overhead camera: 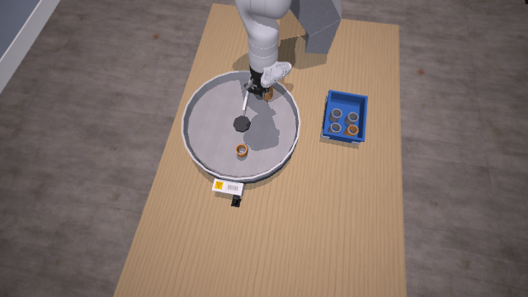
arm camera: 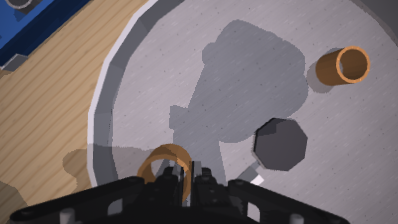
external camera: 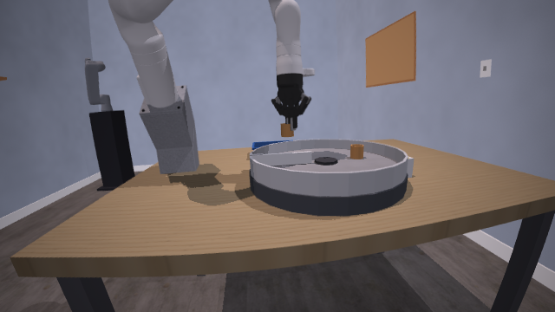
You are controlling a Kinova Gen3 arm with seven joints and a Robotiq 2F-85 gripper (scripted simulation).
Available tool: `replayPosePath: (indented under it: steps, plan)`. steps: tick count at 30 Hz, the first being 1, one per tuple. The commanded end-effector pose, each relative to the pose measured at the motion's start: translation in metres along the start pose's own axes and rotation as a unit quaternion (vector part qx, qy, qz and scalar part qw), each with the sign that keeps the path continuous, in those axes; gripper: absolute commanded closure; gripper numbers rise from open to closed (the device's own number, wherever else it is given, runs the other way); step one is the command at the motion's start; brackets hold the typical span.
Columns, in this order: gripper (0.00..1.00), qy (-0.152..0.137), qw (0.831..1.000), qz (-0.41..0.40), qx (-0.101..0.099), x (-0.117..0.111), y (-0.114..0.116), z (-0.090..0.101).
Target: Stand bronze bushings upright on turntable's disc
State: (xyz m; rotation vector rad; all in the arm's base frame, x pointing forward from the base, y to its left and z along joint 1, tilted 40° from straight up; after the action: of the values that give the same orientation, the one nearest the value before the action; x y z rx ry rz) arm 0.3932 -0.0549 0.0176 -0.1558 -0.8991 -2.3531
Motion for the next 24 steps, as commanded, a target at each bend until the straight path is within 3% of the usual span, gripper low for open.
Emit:
replayPosePath:
  steps: [1, 24]
  plan:
    - [1.0, 0.002, 1.0, -0.008, -0.004, 0.0032, 0.0091, 0.0005]
    - [1.0, 0.002, 1.0, -0.008, -0.004, 0.0061, 0.0159, 0.0004]
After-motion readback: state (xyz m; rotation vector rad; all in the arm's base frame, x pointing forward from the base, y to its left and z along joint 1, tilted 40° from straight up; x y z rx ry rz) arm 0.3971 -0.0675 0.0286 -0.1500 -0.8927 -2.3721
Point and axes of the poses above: the point where the finger pads meet when closed, its own z axis back along the fingers, its own y axis across the jaws, x = y × z, the point moved 4 cm from there along z, back along the fingers, and after that the axes turned 12 degrees about -z, right-handed, at the moved point
